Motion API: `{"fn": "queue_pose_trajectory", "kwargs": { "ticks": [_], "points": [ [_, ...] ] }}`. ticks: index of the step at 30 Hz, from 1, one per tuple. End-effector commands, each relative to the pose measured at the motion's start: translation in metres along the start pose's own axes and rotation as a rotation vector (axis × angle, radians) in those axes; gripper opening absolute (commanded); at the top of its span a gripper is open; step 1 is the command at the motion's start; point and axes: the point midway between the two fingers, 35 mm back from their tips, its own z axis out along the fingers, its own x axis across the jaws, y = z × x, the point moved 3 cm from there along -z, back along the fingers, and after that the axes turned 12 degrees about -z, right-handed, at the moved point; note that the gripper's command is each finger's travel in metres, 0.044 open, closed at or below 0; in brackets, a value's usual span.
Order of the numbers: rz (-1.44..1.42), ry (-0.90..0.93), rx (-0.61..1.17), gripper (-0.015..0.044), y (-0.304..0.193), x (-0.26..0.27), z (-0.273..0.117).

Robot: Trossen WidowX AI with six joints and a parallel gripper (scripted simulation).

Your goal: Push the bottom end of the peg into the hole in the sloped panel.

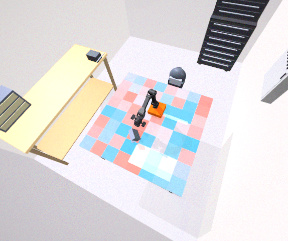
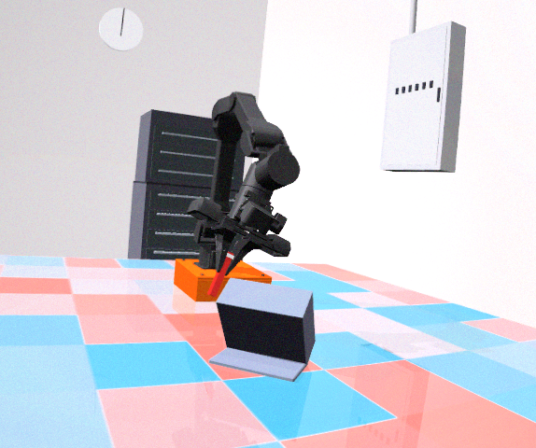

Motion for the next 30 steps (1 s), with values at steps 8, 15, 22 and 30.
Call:
{"fn": "queue_pose_trajectory", "kwargs": {
  "ticks": [8,15,22,30],
  "points": [
    [-0.094,-0.054,-0.021,0.0,0.004,0.013,-0.002],
    [-0.144,-0.086,-0.04,0.0,0.008,0.02,-0.004],
    [-0.192,-0.119,-0.058,0.0,0.011,0.027,-0.007],
    [-0.247,-0.157,-0.08,0.0,0.015,0.035,-0.011]
  ]
}}
